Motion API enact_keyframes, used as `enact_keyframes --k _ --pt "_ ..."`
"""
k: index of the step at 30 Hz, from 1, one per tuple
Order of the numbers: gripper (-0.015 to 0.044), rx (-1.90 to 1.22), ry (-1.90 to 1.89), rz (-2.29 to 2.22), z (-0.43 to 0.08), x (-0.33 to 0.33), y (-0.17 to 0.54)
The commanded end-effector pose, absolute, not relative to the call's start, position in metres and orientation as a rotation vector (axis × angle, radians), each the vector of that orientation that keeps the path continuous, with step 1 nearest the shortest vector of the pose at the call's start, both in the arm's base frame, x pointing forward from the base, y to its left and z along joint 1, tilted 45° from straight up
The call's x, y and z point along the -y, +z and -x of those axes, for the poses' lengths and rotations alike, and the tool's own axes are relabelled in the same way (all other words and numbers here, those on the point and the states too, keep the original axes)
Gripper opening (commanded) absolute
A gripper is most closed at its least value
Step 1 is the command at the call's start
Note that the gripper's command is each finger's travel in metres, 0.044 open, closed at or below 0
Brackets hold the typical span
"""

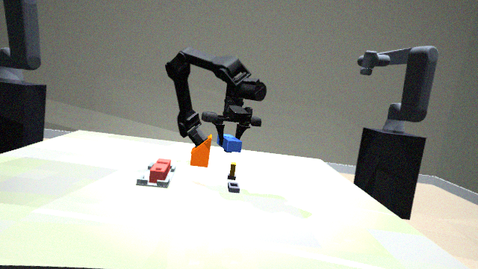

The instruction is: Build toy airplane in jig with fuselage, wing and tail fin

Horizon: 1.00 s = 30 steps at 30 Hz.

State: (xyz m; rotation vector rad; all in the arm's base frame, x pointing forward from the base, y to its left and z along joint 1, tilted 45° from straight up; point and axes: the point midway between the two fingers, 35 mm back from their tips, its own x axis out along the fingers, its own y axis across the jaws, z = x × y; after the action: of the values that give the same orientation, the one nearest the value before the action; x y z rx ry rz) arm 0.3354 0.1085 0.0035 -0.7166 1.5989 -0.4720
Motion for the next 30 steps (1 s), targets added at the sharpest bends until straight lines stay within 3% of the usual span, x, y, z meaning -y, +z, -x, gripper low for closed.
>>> enact_keyframes --k 1,30 --pt "0.0 -1.61 -0.421 0.76 -0.336 -0.1 0.014" --pt "0.0 -1.735 0.017 1.14 -0.317 -0.025 0.069"
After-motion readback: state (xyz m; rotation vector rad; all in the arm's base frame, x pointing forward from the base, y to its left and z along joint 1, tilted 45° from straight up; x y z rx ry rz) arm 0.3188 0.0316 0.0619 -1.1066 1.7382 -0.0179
